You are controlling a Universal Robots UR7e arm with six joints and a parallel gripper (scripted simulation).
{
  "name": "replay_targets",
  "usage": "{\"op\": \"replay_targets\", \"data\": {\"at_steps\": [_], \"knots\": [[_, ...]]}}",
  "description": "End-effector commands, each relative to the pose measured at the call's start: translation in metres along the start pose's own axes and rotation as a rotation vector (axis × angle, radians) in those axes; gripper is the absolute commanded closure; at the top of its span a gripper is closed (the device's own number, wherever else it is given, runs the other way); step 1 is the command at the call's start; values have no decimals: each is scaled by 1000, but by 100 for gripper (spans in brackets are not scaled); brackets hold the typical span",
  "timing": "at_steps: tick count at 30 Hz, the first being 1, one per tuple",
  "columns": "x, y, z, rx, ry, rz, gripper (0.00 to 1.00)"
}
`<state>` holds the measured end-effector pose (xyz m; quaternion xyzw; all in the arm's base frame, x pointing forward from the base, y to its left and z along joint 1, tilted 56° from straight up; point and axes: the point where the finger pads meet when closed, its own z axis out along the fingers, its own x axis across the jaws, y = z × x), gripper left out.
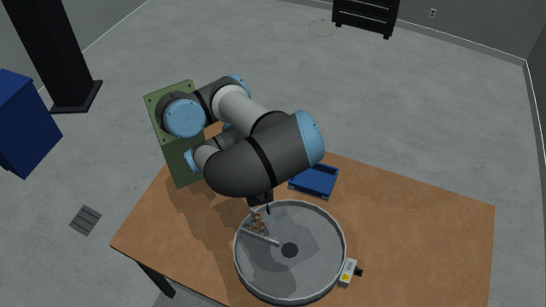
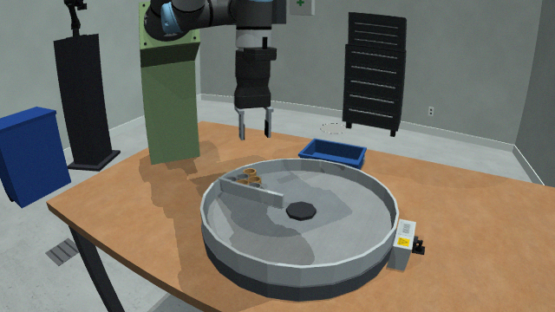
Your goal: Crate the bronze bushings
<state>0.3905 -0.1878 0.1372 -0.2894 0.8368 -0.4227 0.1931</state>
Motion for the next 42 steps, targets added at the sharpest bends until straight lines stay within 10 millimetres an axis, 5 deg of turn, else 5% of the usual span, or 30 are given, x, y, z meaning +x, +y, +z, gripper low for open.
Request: {"op": "replay_targets", "data": {"at_steps": [1,9,42], "knots": [[0,0,0,1,0,0,0],[17,-8,6,11,-20,-4,0],[14,-7,5,10,-17,-3,0]]}}
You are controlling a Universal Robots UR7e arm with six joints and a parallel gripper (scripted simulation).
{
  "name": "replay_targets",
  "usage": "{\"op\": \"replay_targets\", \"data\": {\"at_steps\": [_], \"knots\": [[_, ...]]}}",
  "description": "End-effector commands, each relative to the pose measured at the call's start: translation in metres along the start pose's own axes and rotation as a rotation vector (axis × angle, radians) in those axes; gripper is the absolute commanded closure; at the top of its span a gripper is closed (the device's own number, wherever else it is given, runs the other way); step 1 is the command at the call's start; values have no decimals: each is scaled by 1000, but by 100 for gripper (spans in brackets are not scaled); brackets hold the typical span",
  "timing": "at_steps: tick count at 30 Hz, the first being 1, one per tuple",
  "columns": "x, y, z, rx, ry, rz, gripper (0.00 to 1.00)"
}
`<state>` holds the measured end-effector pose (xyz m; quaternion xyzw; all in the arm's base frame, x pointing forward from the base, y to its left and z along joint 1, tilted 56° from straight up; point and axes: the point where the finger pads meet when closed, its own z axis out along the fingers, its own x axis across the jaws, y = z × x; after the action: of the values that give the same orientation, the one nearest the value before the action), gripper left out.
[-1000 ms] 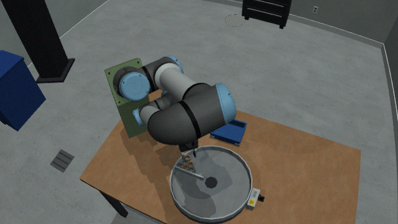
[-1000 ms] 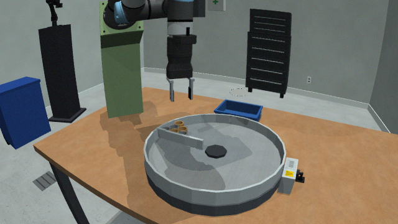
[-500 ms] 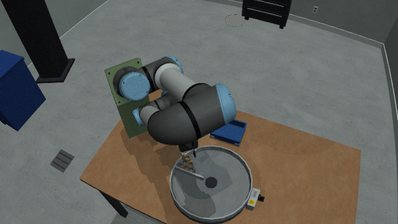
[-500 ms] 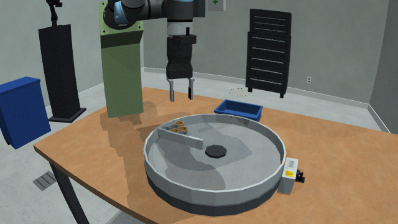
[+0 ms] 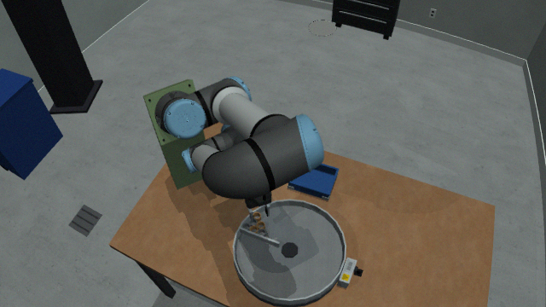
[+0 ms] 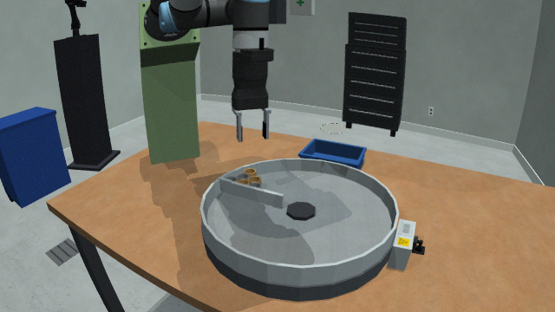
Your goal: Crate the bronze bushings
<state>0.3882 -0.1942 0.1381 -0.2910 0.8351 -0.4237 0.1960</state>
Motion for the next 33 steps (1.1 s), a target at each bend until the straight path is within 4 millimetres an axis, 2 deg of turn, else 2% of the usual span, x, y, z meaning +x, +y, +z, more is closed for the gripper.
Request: {"op": "replay_targets", "data": {"at_steps": [1,13,14,18,30,31,33], "knots": [[11,-5,4,7,-13,-2,0],[11,-5,4,7,-13,-2,0],[2,-1,0,2,-3,-1,0],[11,-5,4,7,-13,-2,0],[11,-5,4,7,-13,-2,0],[1,-1,0,2,-2,0,0],[1,-1,0,2,-2,0,0]]}}
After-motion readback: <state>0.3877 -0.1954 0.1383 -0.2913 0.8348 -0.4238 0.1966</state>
